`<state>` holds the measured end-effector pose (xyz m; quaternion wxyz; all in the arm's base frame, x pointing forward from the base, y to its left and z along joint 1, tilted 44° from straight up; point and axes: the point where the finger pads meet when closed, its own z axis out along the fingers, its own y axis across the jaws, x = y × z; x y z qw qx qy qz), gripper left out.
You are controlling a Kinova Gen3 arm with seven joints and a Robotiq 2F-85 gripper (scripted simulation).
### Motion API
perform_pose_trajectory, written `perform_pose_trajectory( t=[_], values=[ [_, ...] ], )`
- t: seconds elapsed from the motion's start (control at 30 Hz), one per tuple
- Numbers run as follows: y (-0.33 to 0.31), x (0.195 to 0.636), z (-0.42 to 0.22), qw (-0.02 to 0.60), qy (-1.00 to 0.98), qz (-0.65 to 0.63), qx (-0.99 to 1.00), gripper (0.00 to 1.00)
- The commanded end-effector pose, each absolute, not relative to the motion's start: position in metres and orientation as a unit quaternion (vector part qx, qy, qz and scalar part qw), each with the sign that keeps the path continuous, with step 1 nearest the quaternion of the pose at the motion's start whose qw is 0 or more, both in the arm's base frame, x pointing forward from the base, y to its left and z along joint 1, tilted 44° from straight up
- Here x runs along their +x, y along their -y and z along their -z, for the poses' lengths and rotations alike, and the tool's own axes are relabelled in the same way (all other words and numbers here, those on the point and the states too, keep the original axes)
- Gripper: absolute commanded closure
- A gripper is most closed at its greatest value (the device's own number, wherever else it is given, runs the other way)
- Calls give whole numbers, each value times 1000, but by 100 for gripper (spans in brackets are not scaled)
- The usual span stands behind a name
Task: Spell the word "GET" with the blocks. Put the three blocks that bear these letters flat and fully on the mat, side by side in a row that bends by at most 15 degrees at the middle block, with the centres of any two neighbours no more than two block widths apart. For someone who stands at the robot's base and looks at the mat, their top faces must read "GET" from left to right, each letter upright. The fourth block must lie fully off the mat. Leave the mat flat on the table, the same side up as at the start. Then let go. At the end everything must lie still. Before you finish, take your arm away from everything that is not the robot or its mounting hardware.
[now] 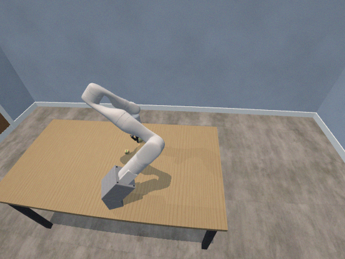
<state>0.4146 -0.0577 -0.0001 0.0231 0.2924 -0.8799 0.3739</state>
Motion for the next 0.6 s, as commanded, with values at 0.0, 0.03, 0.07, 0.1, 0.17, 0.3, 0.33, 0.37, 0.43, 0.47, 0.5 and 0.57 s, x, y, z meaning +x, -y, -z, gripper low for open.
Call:
perform_pose_trajectory(
  t=[0.0,0.03,0.07,0.1,0.17,0.3,0.33,0.37,0.43,0.47,0.5,0.57],
  values=[
    [56,415,1,15,885,-377,272,74],
    [56,415,2,9,889,-377,259,74],
    [55,415,2,3,893,-377,246,74],
    [54,415,3,-2,896,-377,234,74],
    [53,415,4,-13,902,-377,209,74],
    [51,415,6,-33,912,-376,164,74],
    [50,415,6,-38,914,-375,153,74],
    [50,415,6,-42,915,-374,143,74],
    [49,415,7,-51,918,-373,122,74],
    [49,415,7,-51,918,-373,122,74],
    [49,415,7,-51,918,-373,122,74],
    [48,415,8,-59,921,-372,103,74]
  ],
)
